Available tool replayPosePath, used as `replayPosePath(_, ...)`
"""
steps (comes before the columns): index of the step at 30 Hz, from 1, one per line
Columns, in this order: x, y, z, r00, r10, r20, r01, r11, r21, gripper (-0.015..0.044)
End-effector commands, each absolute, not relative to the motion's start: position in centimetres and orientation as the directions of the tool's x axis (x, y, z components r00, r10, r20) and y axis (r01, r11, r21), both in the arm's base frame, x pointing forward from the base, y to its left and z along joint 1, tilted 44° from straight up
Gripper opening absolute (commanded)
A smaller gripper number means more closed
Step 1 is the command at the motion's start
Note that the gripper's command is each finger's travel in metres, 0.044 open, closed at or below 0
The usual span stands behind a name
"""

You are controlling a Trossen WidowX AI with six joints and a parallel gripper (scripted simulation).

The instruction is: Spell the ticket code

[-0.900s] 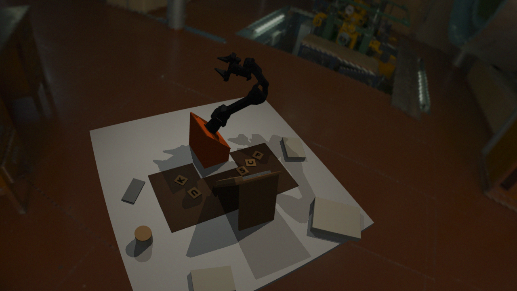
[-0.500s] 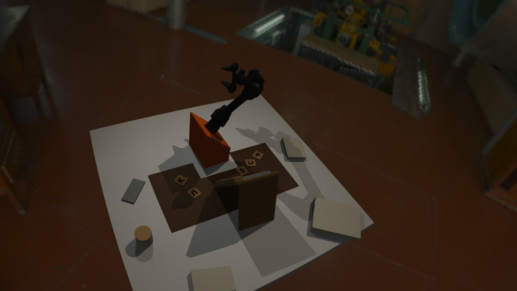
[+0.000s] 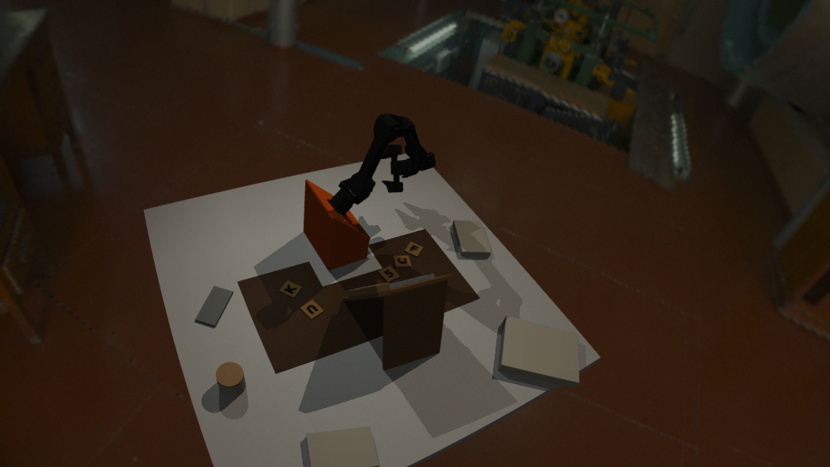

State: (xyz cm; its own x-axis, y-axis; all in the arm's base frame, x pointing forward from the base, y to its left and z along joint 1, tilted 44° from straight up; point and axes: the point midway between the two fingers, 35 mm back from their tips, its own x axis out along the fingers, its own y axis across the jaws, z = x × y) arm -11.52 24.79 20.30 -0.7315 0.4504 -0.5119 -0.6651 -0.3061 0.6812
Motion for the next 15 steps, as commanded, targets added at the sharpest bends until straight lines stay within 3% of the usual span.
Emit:
replayPosePath(1,-5.8,26.8,17.9,-0.601,0.6,-0.529,-0.722,-0.121,0.682,0.044)
replayPosePath(8,4.1,27.2,14.5,-0.33,0.772,-0.544,-0.705,0.182,0.686,0.044)
replayPosePath(15,13.1,23.7,11.2,-0.016,0.829,-0.559,-0.561,0.455,0.691,0.044)
